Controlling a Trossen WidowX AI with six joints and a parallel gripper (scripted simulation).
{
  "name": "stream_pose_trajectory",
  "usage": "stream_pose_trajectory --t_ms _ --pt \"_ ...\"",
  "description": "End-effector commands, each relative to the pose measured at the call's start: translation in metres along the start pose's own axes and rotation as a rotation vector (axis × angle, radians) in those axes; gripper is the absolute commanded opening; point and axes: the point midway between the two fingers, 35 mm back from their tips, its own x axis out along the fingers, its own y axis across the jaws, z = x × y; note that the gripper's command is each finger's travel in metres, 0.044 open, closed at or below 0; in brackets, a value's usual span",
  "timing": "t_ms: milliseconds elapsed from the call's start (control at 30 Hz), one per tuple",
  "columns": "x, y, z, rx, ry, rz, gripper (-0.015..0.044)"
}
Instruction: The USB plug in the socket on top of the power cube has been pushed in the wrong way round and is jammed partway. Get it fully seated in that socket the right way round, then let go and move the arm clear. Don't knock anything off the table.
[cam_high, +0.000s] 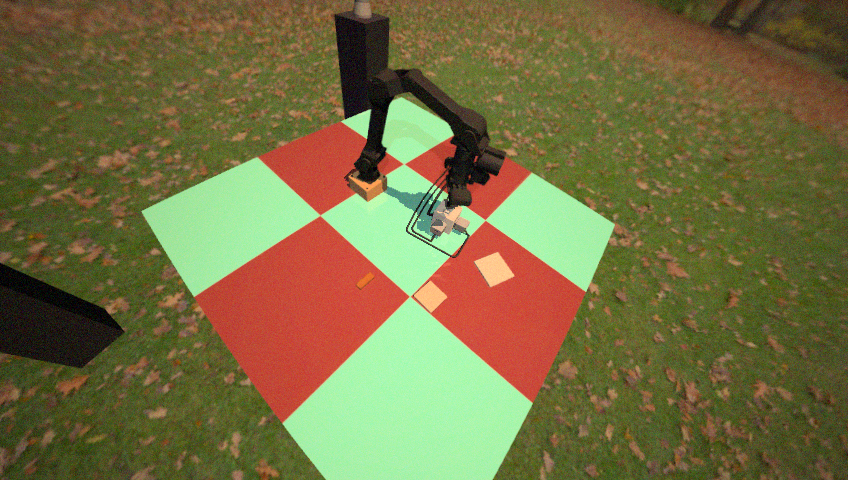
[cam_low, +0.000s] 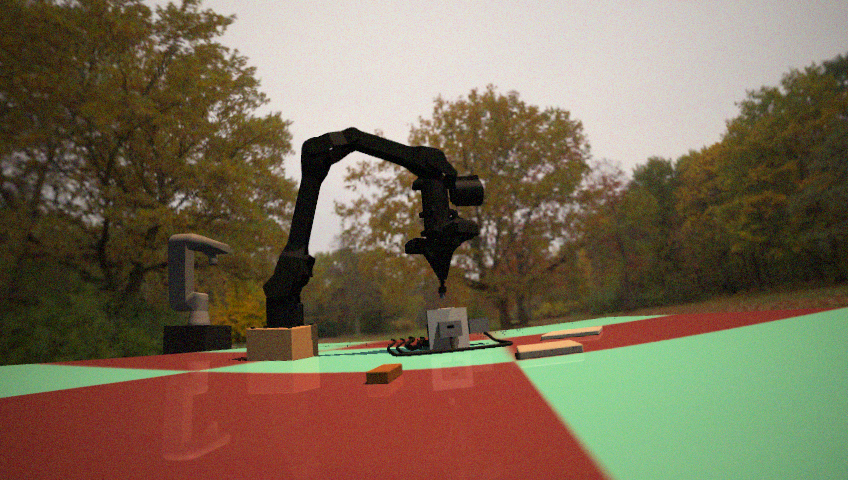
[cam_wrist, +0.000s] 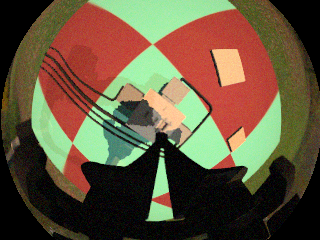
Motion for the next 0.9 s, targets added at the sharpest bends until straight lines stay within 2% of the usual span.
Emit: stream_pose_trajectory --t_ms 0,867 --pt "0.0003 0.0 -0.0001 0.099 0.001 0.0 0.0" --pt "0.0003 0.0 -0.0001 0.78 0.001 0.0 0.0"
